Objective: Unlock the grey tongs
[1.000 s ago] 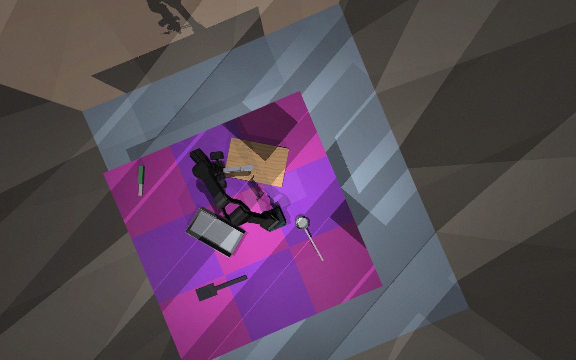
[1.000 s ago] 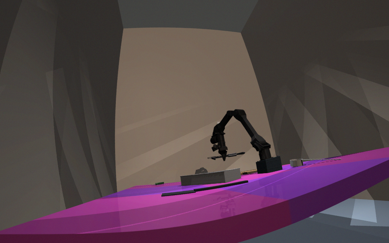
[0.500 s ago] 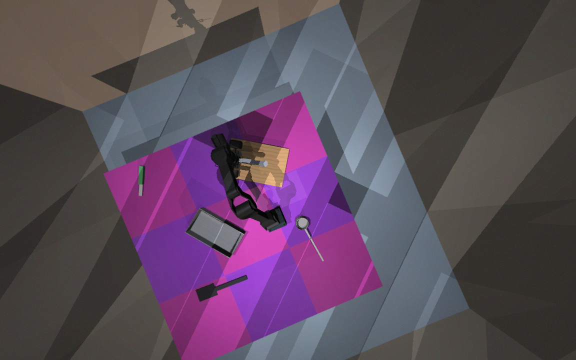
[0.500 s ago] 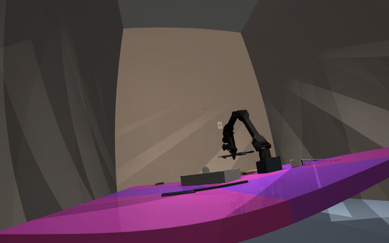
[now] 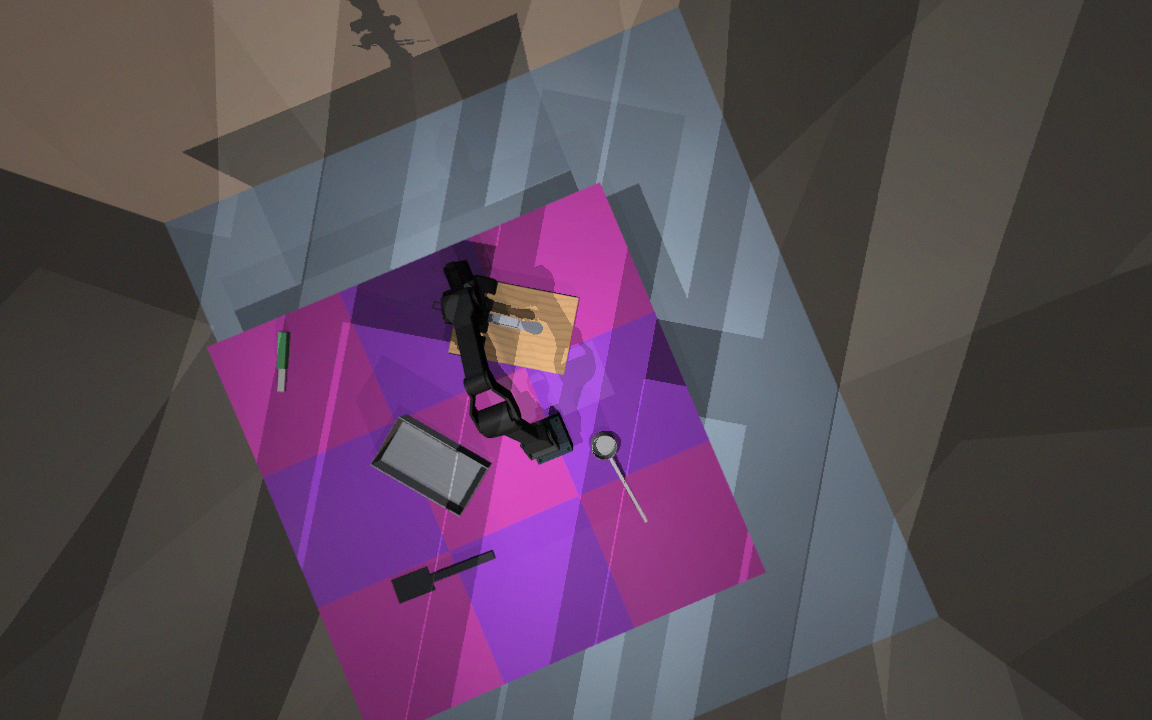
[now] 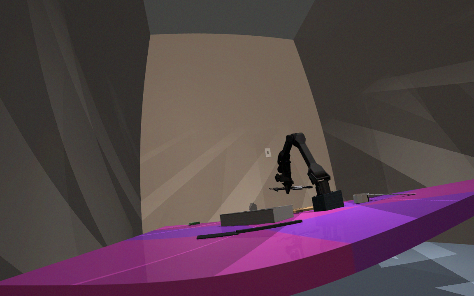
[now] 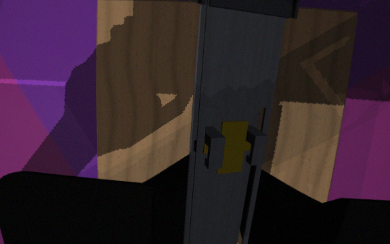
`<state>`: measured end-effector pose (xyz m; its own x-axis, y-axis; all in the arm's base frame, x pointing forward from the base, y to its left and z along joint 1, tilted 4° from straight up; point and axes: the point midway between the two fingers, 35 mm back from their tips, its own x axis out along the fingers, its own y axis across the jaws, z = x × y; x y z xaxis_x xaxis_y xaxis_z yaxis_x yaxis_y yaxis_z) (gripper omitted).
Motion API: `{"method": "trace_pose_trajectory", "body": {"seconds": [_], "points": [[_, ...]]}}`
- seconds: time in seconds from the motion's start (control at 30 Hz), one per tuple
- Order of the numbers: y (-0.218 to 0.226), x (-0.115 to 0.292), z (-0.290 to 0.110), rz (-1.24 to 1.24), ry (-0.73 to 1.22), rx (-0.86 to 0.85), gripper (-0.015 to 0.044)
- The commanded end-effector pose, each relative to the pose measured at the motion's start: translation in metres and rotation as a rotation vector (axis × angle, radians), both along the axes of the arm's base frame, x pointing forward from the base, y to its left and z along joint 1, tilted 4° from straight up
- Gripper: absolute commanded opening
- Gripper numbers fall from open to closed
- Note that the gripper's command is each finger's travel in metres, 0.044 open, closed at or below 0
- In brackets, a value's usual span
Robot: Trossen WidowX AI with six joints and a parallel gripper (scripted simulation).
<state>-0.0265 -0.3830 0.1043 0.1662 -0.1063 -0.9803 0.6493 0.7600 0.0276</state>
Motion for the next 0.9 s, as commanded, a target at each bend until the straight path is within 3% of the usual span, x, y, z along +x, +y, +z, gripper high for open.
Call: {"method": "trace_pose_trajectory", "body": {"seconds": [0.0, 0.63, 0.87], "points": [[0.001, -0.004, 0.006, -0.012, -0.087, -0.059, -0.0150], [0.016, -0.023, 0.048, -0.007, -0.564, -0.499, -0.0150], [0.021, -0.026, 0.056, 0.003, -0.612, -0.567, -0.0150]]}}
